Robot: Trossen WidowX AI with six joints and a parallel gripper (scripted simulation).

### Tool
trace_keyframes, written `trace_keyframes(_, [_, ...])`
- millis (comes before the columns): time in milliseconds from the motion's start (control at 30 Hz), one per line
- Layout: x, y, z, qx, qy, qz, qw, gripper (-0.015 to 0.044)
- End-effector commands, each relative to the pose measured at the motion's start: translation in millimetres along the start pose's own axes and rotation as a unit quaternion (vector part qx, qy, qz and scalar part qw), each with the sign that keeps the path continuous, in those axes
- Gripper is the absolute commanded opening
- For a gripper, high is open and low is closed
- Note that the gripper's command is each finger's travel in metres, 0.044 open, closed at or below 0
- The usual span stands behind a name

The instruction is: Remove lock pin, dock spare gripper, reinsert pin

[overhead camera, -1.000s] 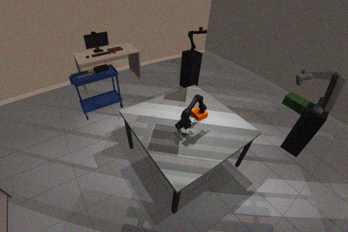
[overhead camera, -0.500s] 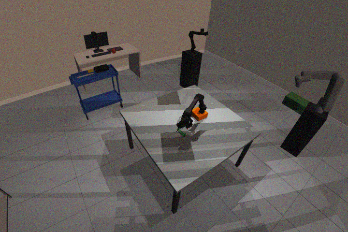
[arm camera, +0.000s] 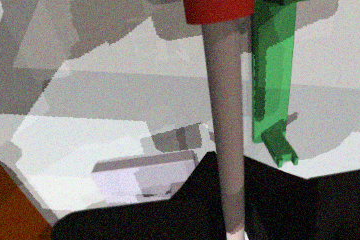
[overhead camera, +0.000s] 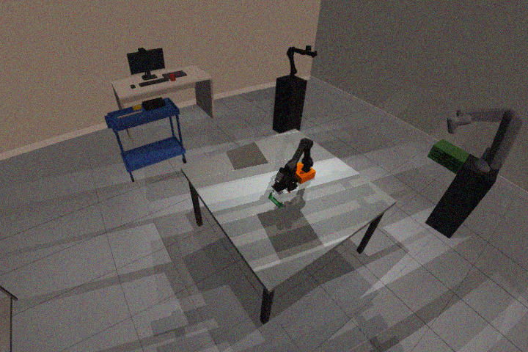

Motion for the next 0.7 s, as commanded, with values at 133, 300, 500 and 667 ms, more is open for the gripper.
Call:
trace_keyframes(133, [1.4,-4.5,22.4,-0.001,0.003,-0.003,1.0,0.0])
trace_keyframes(300, [1.8,-5.6,37.5,0.0,0.004,-0.004,1.0,0.0])
trace_keyframes(500, [2.2,-5.1,48.0,0.0,0.004,-0.004,1.0,0.0])
trace_keyframes(667, [7.2,11.1,46.5,0.001,0.003,-0.005,1.0,0.0])
Point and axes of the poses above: the point midway between the two fingers, 35 mm back from their tips, its own y axis out along the fingers, its own z axis across the jaws, x = y × z, the point moved 6 cm from there along -y, back along the fingers, and after that the axes turned 4 degrees about -y, right-handed, at the moved point
